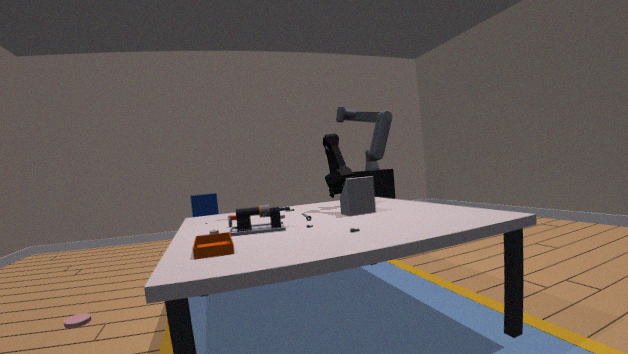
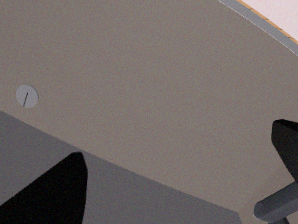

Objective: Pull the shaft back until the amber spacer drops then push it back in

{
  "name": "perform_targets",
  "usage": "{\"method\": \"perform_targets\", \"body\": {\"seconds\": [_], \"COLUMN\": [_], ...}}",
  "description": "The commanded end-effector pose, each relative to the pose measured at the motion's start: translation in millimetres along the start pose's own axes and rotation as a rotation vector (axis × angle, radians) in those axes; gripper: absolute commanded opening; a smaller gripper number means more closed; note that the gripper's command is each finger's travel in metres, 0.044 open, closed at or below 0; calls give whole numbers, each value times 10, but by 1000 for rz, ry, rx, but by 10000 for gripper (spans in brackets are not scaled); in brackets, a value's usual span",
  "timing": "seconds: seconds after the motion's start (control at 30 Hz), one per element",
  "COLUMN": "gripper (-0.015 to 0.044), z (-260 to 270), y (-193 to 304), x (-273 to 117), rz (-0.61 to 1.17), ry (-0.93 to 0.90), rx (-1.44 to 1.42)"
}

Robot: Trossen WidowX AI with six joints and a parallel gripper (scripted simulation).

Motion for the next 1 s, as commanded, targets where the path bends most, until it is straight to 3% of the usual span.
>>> {"method": "perform_targets", "body": {"seconds": [0.0, 0.6, 0.97], "gripper": [426, 440, 440], "z": [-2, -204, -76], "y": [1, 141, 265], "x": [-4, -875, -1761], "rz": [0, -143, -521], "ry": [3, 546, 985], "rx": [2, 427, 763]}}
Point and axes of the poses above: the point midway between the two fingers, 35 mm back from their tips, its own x axis out along the fingers, its own z axis across the jaws, y = z × x, the point moved 10 cm from there along -x, back along the fingers, and after that the axes turned 8 degrees about -x, right-handed, at the moved point
